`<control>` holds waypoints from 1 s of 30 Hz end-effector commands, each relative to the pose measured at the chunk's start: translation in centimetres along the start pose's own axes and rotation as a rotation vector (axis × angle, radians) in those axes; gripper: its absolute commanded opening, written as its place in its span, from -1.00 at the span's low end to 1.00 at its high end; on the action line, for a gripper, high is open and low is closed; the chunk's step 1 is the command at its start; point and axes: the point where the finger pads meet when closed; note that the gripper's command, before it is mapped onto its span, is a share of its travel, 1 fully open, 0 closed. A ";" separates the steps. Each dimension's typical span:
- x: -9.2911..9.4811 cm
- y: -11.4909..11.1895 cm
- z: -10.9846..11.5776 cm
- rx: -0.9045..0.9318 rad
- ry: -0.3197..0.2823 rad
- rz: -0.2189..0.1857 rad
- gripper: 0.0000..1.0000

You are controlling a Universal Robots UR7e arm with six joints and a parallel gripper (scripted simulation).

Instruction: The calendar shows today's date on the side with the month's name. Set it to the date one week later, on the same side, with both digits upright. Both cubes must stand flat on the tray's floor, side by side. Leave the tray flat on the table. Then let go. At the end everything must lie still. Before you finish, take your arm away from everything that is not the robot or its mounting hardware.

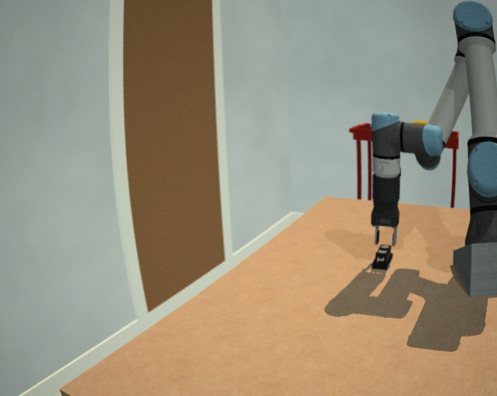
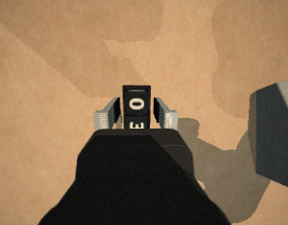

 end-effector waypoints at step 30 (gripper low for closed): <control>2.9 0.0 0.0 0.000 0.000 -0.001 0.80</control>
Point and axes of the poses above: the point where the finger pads meet when closed, its own x axis out along the fingers, its own y axis across the jaws, z = x × y, and after that the axes turned 11 degrees about -x, right-handed
